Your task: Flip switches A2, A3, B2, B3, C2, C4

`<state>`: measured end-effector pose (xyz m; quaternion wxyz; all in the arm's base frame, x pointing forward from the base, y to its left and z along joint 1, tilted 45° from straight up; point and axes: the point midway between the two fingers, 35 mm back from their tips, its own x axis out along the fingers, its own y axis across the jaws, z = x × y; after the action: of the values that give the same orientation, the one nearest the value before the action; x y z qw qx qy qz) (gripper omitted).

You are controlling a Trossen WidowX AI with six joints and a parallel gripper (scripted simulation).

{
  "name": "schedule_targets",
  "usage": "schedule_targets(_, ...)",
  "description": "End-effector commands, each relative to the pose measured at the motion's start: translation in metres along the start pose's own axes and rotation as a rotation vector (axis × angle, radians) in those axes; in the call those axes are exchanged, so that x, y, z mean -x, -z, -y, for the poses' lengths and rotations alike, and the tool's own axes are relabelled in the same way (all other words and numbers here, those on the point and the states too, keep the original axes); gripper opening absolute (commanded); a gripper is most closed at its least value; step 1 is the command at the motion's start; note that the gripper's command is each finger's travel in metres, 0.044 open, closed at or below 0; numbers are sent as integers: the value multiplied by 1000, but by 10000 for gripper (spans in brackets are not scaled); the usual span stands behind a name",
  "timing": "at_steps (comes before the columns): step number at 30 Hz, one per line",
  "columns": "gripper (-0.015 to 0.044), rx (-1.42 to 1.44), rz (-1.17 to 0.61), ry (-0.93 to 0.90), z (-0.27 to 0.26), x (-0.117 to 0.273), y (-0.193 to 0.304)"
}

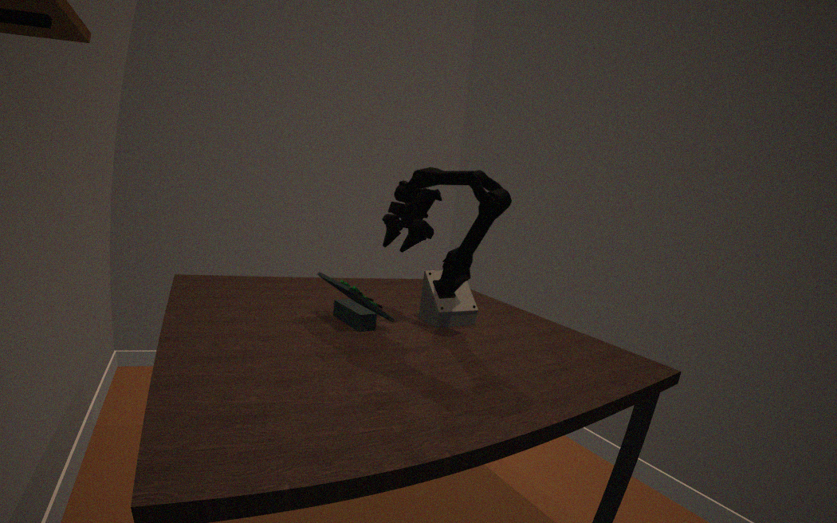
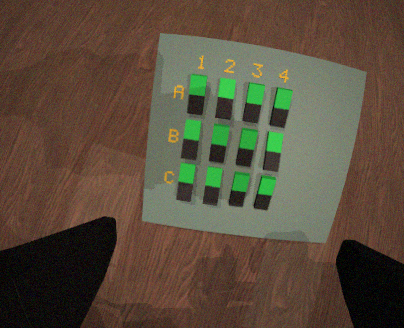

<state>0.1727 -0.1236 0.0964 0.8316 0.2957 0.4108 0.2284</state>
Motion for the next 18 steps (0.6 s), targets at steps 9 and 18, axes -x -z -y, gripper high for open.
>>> schedule_targets(9,164,-26,1,19,2,-81,-28)
schedule_targets(18,0,-28,8,3,-4,-98,-32)
